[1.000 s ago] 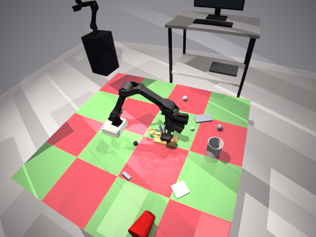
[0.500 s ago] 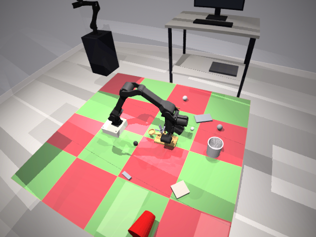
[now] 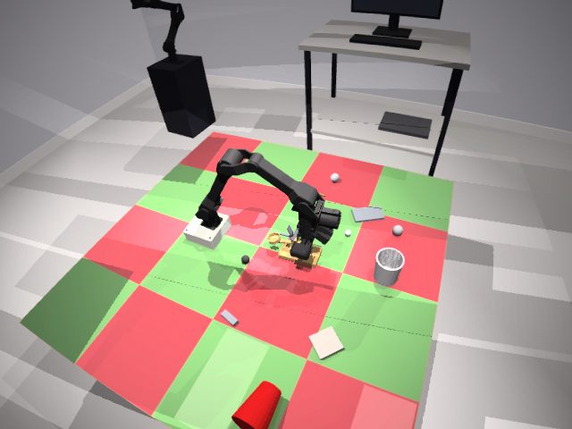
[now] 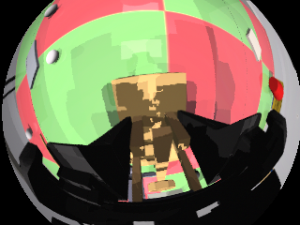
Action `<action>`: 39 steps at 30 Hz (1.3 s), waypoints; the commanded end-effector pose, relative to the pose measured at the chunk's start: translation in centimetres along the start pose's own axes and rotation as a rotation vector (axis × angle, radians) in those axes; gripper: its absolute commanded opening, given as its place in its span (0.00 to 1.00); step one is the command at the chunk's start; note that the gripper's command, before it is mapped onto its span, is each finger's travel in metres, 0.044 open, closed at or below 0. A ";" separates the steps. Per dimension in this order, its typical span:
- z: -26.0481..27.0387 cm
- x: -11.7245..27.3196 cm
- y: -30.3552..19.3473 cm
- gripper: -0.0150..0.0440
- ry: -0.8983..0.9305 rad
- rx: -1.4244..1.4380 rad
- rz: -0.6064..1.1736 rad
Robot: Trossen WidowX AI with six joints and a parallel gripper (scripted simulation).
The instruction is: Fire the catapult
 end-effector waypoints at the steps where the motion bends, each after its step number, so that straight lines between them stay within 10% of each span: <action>1: 0.0 3.7 0.1 0.25 0.001 -0.001 -0.007; 39: 0.2 -0.3 0.2 0.25 0.003 0.005 -0.004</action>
Point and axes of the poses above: the point midway between the two fingers, 35 mm back from their tips, its own x axis back along the fingers, its own z axis across the jaws, y = z × x, the point moved 3 cm from there along x, back along the fingers, and after that the axes turned 8 degrees about -x, right-handed, at the moved point
